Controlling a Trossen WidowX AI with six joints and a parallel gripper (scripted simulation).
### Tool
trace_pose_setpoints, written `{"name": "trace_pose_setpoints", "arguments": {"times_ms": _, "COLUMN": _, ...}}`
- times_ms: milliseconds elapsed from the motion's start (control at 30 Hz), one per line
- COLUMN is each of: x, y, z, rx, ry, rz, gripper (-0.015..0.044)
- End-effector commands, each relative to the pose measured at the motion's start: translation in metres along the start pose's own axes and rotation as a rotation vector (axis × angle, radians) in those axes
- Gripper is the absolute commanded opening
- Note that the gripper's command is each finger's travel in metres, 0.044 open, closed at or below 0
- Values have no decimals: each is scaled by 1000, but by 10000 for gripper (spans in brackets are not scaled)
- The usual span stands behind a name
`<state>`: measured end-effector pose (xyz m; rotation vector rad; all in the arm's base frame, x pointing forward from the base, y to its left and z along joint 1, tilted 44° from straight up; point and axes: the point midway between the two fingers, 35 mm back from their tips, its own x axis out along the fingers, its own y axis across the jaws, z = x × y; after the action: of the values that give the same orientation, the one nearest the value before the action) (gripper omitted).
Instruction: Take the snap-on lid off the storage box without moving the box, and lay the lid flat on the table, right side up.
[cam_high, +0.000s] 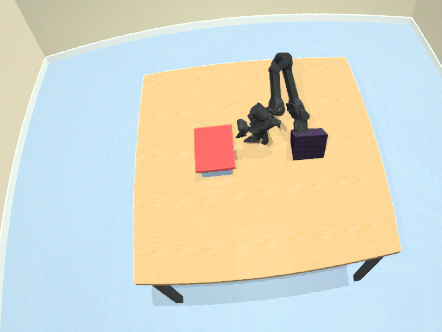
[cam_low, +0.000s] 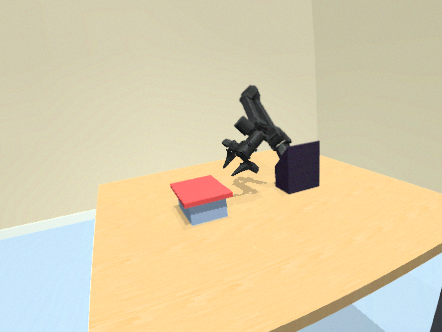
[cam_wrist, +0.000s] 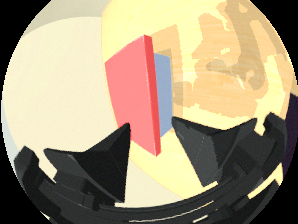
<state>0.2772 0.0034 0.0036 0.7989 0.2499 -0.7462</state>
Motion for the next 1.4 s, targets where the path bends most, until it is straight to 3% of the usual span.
{"name": "trace_pose_setpoints", "arguments": {"times_ms": 0, "x": 4, "y": -3, "z": -1, "rx": -8, "ry": 5, "rz": -4, "gripper": 235}}
{"name": "trace_pose_setpoints", "arguments": {"times_ms": 1367, "x": 68, "y": -4, "z": 1, "rx": -9, "ry": 1, "rz": -1, "gripper": 235}}
